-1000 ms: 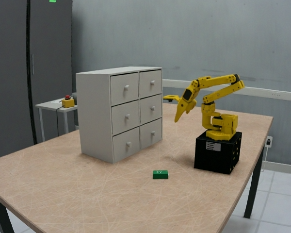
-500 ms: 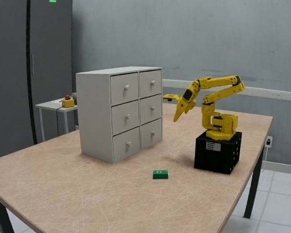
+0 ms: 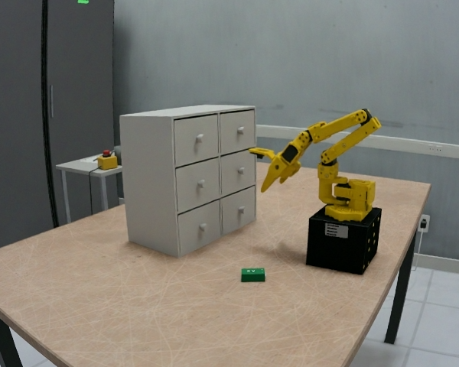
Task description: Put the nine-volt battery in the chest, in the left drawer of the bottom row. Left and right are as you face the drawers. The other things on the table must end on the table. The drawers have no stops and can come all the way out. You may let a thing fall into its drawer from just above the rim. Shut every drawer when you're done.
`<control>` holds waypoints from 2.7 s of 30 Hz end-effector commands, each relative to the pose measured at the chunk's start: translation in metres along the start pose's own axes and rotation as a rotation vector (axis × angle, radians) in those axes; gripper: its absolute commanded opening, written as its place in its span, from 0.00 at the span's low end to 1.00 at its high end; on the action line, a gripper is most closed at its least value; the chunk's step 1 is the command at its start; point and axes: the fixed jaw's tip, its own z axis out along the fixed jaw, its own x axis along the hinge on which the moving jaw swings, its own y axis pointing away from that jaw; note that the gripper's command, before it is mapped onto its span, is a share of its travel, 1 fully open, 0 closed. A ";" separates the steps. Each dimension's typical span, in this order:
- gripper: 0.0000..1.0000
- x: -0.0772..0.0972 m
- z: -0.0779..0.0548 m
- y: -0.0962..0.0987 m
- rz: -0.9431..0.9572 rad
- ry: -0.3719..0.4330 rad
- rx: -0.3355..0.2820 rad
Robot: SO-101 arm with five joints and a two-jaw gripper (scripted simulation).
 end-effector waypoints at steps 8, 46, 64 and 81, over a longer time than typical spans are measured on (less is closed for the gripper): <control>0.43 -0.011 0.016 0.015 0.077 -0.073 -0.060; 0.34 -0.022 0.037 0.068 0.335 -0.279 -0.347; 0.29 -0.013 0.032 0.088 0.464 -0.328 -0.524; 0.25 -0.011 0.031 0.090 0.478 -0.332 -0.545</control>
